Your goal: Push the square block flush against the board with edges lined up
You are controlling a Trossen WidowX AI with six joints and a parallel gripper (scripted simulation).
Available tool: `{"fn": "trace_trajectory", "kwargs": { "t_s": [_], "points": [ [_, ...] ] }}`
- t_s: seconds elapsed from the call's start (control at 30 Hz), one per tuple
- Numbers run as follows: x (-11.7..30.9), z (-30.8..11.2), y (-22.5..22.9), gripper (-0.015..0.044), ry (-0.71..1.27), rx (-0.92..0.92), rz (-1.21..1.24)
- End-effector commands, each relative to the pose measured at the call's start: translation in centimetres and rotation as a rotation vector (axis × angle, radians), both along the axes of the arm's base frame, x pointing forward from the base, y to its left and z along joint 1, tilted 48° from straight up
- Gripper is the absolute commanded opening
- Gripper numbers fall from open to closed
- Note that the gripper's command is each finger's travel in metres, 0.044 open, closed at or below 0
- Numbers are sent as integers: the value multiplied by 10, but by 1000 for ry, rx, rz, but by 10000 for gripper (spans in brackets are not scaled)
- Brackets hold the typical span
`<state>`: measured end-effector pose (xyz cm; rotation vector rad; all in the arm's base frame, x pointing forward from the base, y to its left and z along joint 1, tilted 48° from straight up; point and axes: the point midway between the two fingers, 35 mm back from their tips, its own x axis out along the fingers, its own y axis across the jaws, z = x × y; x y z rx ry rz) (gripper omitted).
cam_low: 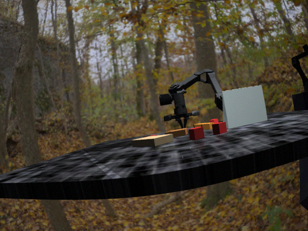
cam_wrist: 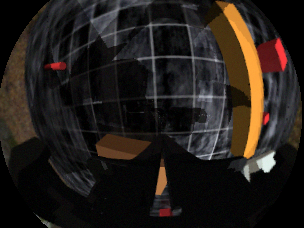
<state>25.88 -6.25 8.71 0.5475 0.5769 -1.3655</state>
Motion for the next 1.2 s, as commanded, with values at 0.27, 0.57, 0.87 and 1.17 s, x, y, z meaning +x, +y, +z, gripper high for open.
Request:
{"fn": "trace_trajectory", "kwargs": {
  "t_s": [0.27, 0.57, 0.87, 1.17],
  "points": [
    [1, -16, 12, 0, 6, 7, -5],
    [3, -27, 23, 0, 6, 8, -5],
    [5, -37, 33, 0, 7, 9, -5],
    [8, -46, 42, 0, 6, 10, -5]
  ]
}}
